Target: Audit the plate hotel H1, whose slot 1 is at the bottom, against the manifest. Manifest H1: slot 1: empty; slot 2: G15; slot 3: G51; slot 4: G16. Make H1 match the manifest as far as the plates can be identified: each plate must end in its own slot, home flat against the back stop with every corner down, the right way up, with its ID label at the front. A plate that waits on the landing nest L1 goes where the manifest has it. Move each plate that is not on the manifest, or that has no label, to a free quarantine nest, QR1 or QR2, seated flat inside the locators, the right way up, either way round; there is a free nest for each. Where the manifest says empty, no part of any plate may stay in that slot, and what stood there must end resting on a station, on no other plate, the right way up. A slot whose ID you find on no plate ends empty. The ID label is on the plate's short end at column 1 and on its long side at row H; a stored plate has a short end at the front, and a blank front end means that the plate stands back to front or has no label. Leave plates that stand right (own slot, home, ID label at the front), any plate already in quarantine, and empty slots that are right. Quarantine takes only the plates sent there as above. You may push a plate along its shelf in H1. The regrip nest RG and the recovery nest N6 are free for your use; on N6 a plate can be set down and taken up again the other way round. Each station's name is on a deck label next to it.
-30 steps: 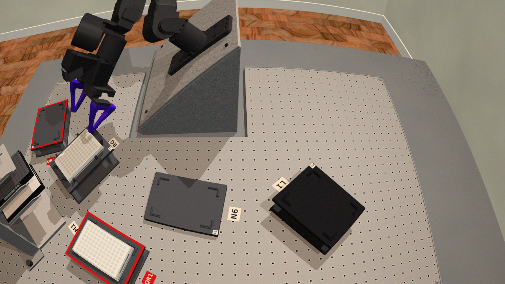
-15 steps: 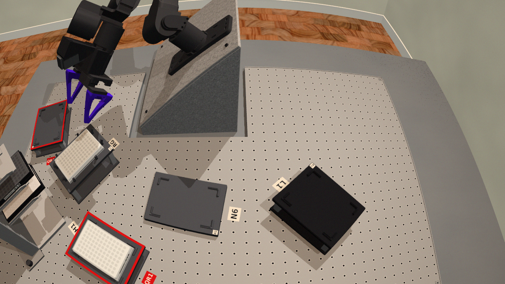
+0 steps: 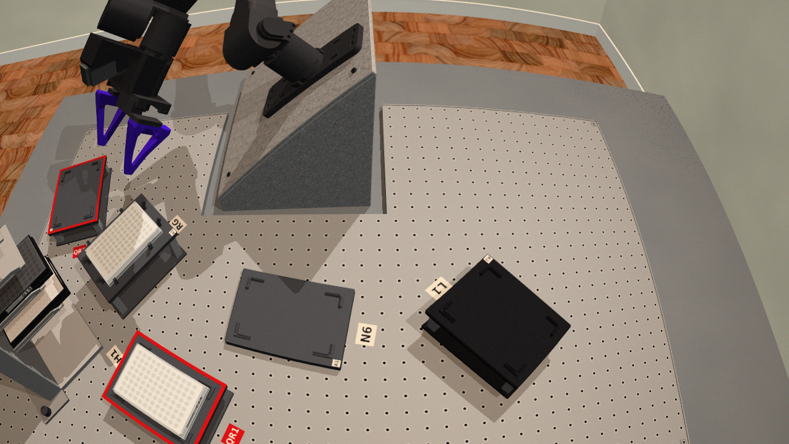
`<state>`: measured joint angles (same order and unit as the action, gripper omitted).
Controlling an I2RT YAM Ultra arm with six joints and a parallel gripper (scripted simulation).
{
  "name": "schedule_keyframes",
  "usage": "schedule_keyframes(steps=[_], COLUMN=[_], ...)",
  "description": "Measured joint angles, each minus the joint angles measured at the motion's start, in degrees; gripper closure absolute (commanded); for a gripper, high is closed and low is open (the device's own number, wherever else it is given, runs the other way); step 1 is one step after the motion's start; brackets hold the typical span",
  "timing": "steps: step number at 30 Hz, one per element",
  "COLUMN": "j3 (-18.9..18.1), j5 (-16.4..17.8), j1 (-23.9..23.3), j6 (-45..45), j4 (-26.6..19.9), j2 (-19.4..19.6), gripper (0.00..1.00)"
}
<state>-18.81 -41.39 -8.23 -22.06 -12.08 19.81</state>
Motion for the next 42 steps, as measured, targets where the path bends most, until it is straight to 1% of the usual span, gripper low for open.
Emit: schedule_keyframes(steps=[4,13,15,19,21,26,32,36,42], j3=[-1.6,-7.1,-7.8,-8.0,-8.8,-11.7,-15.6,-17.1,-21.7], j5=[-3.8,-13.8,-15.3,-17.1,-17.5,-17.2,-16.1,-15.5,-14.1], j1=[4.1,15.4,16.6,17.0,17.3,18.3,19.1,19.4,19.9], j6=[1.4,6.5,7.5,8.5,8.8,9.0,8.7,8.4,7.5], j4=[-2.8,-9.6,-10.6,-12.1,-13.0,-15.3,-18.3,-20.1,-23.1], j2=[0.6,3.1,3.5,3.7,5.4,12.2,19.8,22.5,30.4], gripper=[0.0,0.0,0.0,0.0,0.0,0.0,0.0,0.0,0.0])
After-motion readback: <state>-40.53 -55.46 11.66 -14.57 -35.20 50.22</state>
